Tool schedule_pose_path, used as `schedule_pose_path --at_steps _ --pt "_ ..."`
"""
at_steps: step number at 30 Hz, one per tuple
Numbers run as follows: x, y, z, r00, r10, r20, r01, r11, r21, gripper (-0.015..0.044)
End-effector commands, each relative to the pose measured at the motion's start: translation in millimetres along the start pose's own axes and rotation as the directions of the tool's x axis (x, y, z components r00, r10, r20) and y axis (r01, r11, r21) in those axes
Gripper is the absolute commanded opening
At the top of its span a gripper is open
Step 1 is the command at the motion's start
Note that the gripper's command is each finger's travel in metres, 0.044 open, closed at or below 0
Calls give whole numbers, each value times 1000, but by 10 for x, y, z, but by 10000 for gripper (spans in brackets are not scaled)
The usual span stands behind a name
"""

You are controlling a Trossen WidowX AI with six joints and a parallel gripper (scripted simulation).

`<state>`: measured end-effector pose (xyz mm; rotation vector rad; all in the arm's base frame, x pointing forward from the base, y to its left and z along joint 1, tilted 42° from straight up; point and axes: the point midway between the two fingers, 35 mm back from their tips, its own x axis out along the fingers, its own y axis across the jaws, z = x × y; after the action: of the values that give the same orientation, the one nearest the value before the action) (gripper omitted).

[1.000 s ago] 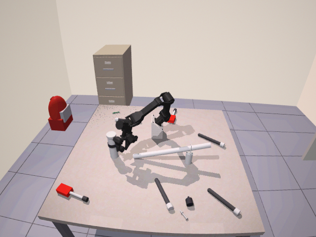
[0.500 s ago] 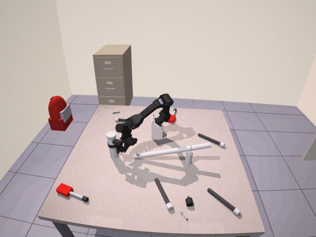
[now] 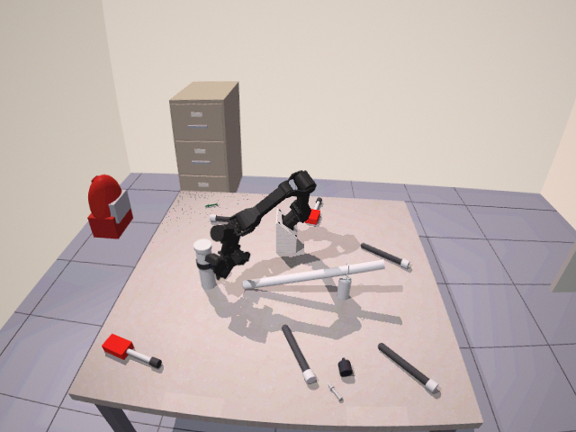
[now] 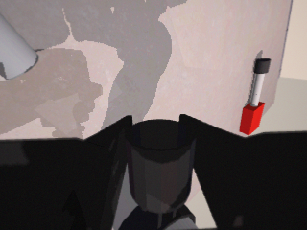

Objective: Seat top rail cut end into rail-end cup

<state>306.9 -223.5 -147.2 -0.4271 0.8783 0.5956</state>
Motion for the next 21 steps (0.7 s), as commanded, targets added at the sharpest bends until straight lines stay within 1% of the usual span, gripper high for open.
schedule_pose_path --at_steps 1,21 --pt "-20 46 -10 1000 3 19 -2 999 -39 0" --pt "-75 143 -25 997 9 78 2 990 -143 0"
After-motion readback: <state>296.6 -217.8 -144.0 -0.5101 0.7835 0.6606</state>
